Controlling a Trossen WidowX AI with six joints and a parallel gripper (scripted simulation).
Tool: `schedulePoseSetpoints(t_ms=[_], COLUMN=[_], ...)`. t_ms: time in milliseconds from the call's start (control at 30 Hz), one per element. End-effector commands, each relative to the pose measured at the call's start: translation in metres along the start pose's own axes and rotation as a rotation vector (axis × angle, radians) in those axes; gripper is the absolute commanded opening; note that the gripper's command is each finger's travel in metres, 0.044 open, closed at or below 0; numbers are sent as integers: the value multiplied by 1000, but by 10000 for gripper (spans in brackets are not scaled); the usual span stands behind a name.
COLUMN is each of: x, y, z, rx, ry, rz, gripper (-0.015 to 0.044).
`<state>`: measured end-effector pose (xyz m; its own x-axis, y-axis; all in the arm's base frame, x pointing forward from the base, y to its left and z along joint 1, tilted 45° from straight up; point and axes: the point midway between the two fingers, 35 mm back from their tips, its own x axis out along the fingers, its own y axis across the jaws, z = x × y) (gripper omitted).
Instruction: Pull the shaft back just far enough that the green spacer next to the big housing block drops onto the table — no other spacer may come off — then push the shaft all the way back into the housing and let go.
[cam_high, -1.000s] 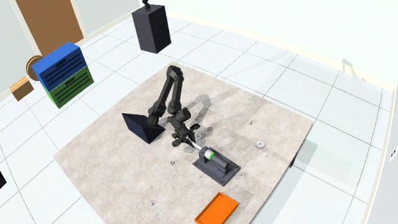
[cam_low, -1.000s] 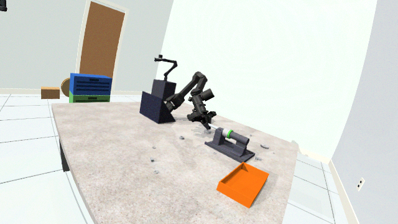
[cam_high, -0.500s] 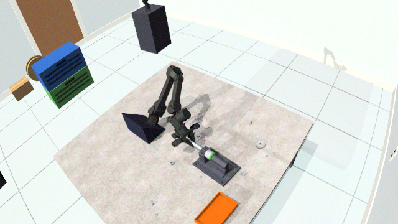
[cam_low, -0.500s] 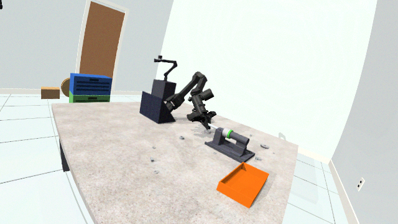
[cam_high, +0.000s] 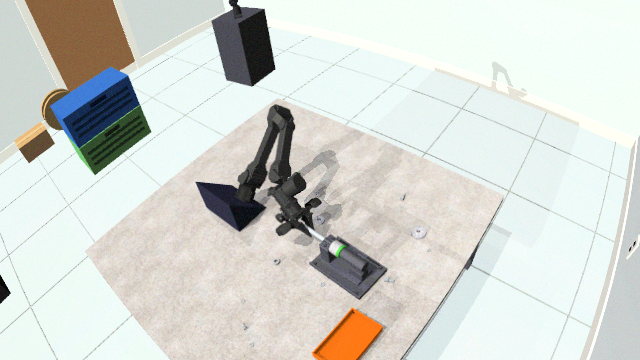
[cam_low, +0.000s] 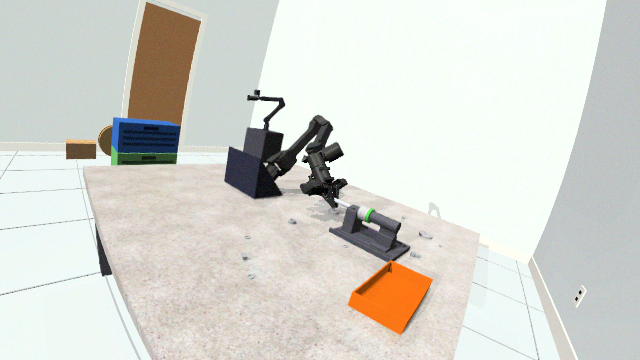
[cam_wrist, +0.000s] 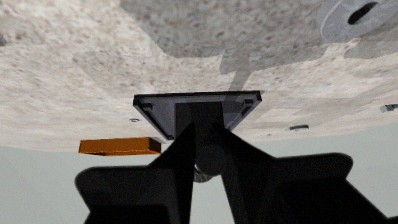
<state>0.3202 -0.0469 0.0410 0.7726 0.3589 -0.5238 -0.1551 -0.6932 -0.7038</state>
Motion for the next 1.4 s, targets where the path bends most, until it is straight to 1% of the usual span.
schedulePoseSetpoints(t_ms=[0,1367], x=[-1,-4], y=[0,0], z=[1,5], rx=[-3,-2], ry=[-1,-1], rz=[1,1], gripper=[0,0])
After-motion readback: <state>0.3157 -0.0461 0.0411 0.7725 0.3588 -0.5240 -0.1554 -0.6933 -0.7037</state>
